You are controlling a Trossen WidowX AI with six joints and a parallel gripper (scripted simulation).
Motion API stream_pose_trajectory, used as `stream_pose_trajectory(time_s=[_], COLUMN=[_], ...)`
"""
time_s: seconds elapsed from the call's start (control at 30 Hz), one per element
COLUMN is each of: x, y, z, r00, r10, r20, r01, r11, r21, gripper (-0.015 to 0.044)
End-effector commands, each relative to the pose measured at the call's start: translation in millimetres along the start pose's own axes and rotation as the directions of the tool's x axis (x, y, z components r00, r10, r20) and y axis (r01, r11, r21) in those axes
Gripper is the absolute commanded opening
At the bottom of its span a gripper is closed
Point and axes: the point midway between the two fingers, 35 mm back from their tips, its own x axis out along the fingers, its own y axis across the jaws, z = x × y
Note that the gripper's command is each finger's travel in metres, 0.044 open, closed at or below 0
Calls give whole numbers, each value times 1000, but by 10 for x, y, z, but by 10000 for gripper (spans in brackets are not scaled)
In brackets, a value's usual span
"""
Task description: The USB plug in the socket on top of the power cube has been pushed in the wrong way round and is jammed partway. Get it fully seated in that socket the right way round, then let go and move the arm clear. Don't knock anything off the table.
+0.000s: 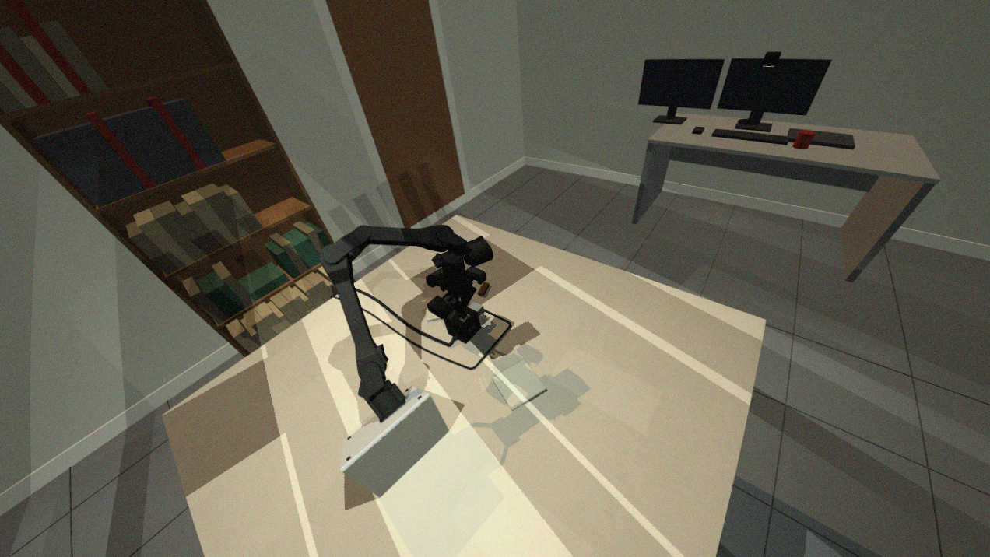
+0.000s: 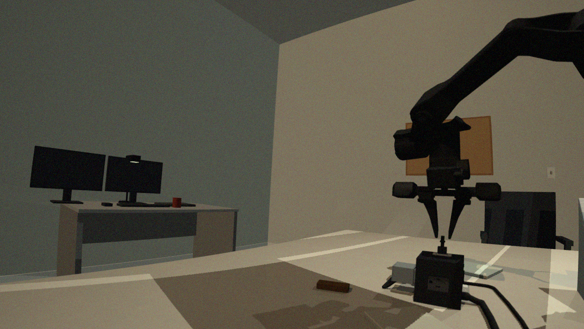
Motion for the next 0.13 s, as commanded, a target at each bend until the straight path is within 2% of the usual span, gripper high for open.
stream_pose_trajectory(time_s=[0.0, 0.1], x=[-47, -77], y=[-5, -5], z=[-1, 1], r00=[1000, 1000], r10=[-1, -1], r20=[-2, -3], r01=[1, 1], r11=[1000, 1000], r21=[-3, -3], gripper=[95, 95])
